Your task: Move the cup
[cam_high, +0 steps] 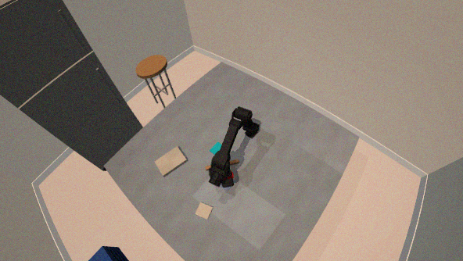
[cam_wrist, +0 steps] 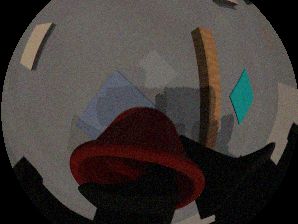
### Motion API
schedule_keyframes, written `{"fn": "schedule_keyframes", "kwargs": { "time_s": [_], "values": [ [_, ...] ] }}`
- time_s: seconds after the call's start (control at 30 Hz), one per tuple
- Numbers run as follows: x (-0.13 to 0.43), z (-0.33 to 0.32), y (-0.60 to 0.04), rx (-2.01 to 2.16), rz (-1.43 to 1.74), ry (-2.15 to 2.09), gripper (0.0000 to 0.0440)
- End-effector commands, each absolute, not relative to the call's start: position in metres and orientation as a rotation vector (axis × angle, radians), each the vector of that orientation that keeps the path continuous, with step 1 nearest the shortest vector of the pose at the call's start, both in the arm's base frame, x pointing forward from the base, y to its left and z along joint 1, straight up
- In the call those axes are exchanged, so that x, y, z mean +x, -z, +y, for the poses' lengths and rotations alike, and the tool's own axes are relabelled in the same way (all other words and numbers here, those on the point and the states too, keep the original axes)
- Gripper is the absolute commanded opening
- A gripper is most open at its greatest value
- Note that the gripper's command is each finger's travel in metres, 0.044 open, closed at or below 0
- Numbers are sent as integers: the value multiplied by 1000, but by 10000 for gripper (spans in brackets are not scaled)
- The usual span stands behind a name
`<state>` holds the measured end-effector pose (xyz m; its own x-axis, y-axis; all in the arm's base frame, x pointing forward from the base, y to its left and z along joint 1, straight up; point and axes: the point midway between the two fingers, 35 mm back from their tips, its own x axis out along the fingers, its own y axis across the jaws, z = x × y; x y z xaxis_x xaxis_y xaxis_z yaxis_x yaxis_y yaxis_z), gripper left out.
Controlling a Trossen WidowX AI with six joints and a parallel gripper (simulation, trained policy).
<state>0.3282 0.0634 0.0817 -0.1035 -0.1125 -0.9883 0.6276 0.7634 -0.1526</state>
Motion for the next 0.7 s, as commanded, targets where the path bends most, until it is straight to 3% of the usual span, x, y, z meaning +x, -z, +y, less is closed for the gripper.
{"fn": "schedule_keyframes", "kwargs": {
  "time_s": [0.0, 0.67],
  "values": [
    [324, 60, -92, 455, 1556, 667, 1],
    [315, 25, -142, 613, 1448, 733, 0]
  ]
}}
